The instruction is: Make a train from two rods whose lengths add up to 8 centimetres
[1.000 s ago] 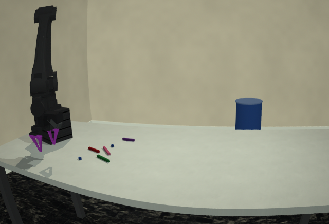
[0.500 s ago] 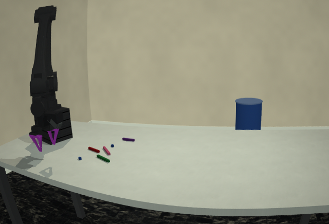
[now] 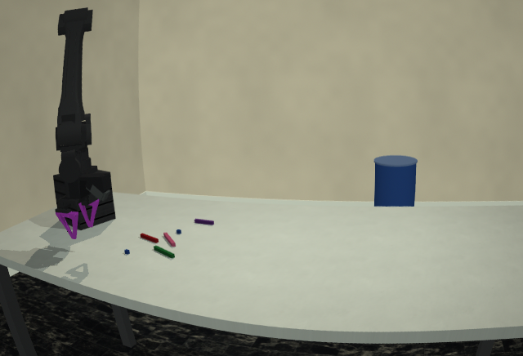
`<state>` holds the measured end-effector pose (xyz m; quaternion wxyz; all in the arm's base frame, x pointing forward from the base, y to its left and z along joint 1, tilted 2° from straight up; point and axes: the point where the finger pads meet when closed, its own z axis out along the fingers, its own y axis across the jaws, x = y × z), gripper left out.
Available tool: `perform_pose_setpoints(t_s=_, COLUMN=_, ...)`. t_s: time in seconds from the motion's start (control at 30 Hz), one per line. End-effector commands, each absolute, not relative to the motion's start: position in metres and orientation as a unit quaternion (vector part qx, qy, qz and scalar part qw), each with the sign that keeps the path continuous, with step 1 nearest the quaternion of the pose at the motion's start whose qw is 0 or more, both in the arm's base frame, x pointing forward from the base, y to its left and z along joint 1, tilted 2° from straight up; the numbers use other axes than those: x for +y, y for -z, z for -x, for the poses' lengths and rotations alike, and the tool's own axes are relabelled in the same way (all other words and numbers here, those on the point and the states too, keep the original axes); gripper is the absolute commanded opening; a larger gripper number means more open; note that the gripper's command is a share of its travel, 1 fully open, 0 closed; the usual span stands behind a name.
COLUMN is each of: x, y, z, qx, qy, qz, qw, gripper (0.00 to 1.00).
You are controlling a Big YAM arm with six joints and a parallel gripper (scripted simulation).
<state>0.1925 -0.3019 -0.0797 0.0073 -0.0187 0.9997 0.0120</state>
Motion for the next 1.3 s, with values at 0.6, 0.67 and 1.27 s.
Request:
perform_pose_setpoints(t_s=0.6, x=-0.258, y=0.074, z=-0.223, qx=0.961, qy=0.002, qz=0.276, qw=0.018, gripper=1.00)
perform_pose_setpoints(t_s=0.67, x=-0.262, y=0.077, z=-0.217, qx=0.964, qy=-0.002, qz=0.265, qw=0.016, gripper=1.00)
perform_pose_setpoints(t_s=1.27, x=-0.222, y=0.071, z=-0.237, qx=0.895, qy=0.007, qz=0.445, qw=0.020, gripper=1.00)
